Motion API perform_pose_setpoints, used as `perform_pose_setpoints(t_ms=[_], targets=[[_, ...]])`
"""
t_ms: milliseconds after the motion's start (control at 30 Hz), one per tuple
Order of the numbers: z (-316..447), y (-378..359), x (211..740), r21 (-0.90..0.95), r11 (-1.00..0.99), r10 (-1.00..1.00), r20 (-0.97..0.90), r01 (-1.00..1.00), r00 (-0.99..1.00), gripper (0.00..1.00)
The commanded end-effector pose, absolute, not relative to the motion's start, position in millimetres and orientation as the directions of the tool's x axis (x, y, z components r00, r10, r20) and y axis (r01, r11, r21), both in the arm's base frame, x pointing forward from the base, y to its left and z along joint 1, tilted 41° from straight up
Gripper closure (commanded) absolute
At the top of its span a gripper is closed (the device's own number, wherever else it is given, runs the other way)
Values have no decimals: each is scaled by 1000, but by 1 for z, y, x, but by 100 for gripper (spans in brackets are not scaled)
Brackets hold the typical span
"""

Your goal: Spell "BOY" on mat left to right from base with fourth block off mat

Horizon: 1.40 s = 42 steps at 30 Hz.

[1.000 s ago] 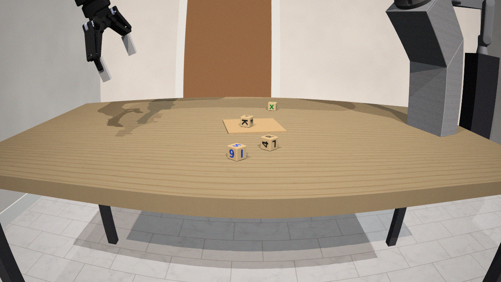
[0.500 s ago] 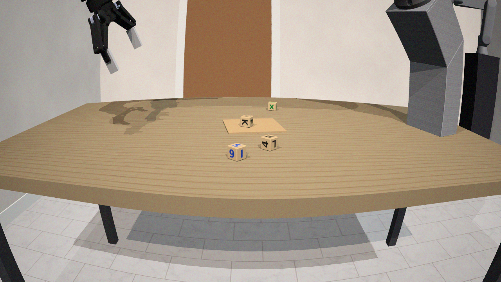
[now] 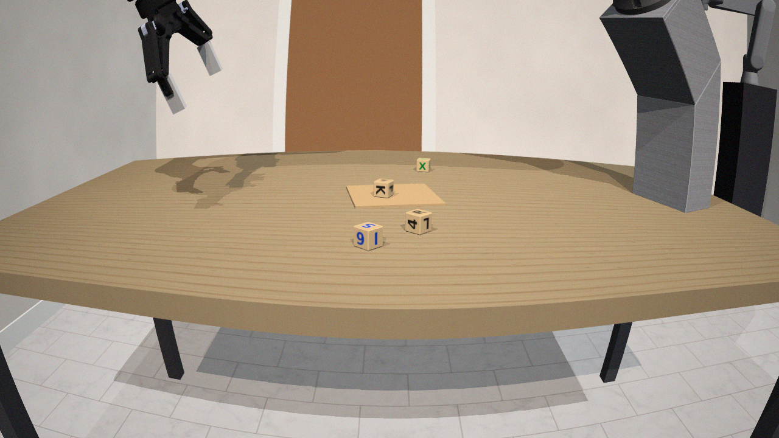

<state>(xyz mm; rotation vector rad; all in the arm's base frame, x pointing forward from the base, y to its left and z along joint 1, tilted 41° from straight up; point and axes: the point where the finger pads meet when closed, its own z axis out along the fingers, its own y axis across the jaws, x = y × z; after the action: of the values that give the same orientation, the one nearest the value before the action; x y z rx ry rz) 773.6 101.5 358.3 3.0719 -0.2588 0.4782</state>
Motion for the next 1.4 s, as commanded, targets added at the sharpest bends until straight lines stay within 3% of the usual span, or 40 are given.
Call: perform_pose_setpoints(t_ms=[0,733,800,1233,1300,1367], targets=[[358,95,762,2,-988,-147,285,-154,947,0],[356,87,747,8,-990,-132,263,-139,956,0],[350,72,714,16,-994,-105,218,-111,970,0],[350,72,714,16,-994,-105,218,-111,970,0],[341,56,677,20,-996,-80,172,-84,982,0],[341,56,677,20,-996,-80,172,-84,982,0]])
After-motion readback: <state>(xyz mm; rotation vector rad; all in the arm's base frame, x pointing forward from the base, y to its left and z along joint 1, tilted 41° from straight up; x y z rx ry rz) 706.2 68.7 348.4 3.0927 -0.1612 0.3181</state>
